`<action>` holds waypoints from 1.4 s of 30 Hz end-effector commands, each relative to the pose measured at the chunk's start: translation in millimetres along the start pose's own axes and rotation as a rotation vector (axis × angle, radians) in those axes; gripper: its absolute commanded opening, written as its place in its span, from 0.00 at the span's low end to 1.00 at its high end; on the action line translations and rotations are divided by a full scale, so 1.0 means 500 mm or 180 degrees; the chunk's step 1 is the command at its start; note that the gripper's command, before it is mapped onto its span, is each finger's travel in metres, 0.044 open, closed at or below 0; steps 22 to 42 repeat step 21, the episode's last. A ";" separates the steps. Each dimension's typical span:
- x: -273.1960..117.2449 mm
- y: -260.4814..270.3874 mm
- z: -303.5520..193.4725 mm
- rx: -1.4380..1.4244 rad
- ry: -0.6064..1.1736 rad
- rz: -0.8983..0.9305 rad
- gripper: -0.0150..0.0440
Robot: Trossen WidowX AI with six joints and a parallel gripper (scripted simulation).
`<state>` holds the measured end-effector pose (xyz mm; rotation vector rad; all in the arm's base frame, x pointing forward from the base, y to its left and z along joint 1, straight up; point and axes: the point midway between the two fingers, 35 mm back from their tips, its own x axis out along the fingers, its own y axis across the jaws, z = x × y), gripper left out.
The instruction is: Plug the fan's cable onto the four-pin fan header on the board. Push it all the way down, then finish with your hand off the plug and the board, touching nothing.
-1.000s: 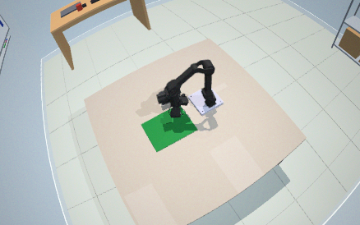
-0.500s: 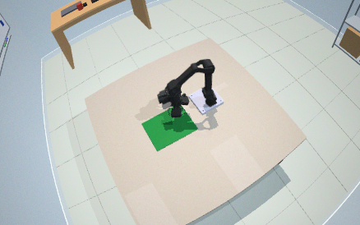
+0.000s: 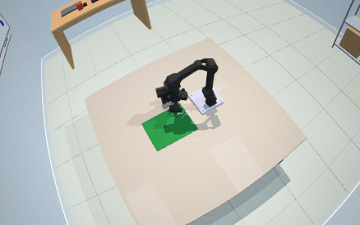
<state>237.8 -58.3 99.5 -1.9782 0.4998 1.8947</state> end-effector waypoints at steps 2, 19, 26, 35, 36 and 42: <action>-0.007 0.001 0.020 -0.0020 -0.0052 0.0001 0.69; -0.008 0.029 0.245 -0.0020 -0.0082 0.0004 0.69; -0.008 0.029 0.245 -0.0020 -0.0082 0.0004 0.69; -0.008 0.029 0.245 -0.0020 -0.0082 0.0004 0.69; -0.008 0.029 0.245 -0.0020 -0.0082 0.0004 0.69; -0.008 0.029 0.245 -0.0020 -0.0082 0.0004 0.69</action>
